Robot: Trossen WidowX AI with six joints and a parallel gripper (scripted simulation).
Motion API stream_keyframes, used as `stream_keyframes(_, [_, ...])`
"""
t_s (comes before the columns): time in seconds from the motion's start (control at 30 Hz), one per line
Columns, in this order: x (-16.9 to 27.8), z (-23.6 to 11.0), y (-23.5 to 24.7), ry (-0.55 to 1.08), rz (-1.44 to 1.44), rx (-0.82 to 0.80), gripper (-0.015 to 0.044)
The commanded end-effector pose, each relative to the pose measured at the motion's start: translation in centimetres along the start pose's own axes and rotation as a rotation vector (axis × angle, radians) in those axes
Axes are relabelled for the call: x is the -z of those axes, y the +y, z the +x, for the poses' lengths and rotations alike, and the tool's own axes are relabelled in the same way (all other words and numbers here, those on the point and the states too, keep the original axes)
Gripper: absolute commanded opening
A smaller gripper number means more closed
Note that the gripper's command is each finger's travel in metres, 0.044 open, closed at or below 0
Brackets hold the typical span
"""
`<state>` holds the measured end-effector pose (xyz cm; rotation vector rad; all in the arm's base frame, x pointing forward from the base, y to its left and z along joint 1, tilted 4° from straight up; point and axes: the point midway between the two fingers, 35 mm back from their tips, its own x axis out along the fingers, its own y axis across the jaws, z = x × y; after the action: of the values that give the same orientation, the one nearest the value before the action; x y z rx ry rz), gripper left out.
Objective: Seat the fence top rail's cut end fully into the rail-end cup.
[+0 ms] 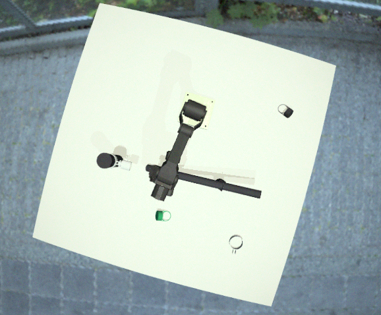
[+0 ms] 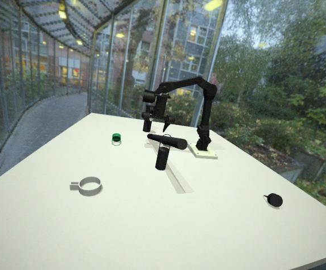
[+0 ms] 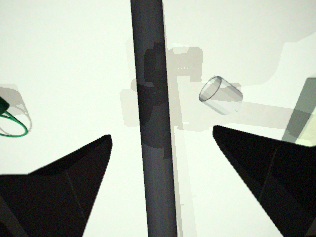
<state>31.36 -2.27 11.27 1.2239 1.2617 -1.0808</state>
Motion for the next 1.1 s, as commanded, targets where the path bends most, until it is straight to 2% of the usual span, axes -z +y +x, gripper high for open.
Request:
stream_keyframes(0.0, [0.0,0.6,-0.2,-0.002,0.004,0.007,0.0440])
stream_keyframes(1.07, [0.0,5.7,-0.2,-0.002,0.004,0.007,0.0440])
